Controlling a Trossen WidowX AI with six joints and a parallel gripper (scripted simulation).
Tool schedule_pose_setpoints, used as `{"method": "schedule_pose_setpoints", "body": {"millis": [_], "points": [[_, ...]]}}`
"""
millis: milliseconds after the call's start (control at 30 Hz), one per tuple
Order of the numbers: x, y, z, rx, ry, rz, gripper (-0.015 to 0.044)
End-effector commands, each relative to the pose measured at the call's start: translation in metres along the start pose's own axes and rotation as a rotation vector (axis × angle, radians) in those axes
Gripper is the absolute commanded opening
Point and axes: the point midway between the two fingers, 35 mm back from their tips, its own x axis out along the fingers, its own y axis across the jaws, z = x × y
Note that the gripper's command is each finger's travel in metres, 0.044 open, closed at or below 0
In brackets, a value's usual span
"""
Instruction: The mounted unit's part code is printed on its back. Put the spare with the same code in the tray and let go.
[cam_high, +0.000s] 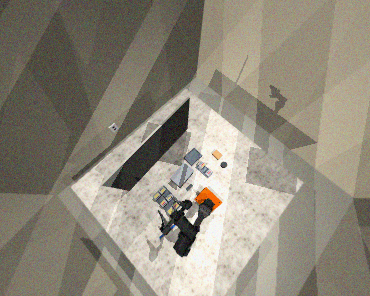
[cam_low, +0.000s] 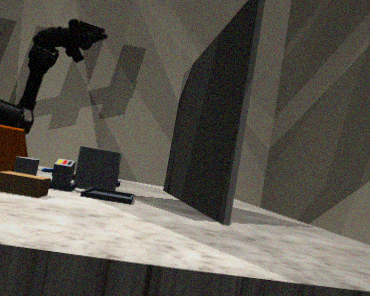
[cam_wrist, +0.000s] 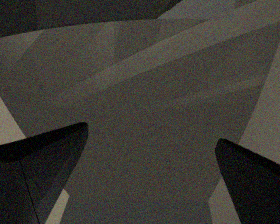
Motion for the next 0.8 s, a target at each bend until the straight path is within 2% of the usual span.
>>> {"method": "schedule_pose_setpoints", "body": {"millis": [0, 33, 267, 533, 767], "points": [[0.000, 0.000, 0.000, 0.000, 0.000, 0.000, 0.0426], [0.000, 0.000, 0.000, 0.000, 0.000, 0.000, 0.0440], [0.006, 0.007, -0.002, 0.081, -0.016, 0.017, 0.0440], [0.061, 0.078, 0.011, 0.774, -0.132, 0.253, 0.0440], [0.112, 0.146, 0.063, 1.334, -0.235, 0.650, 0.0440]]}}
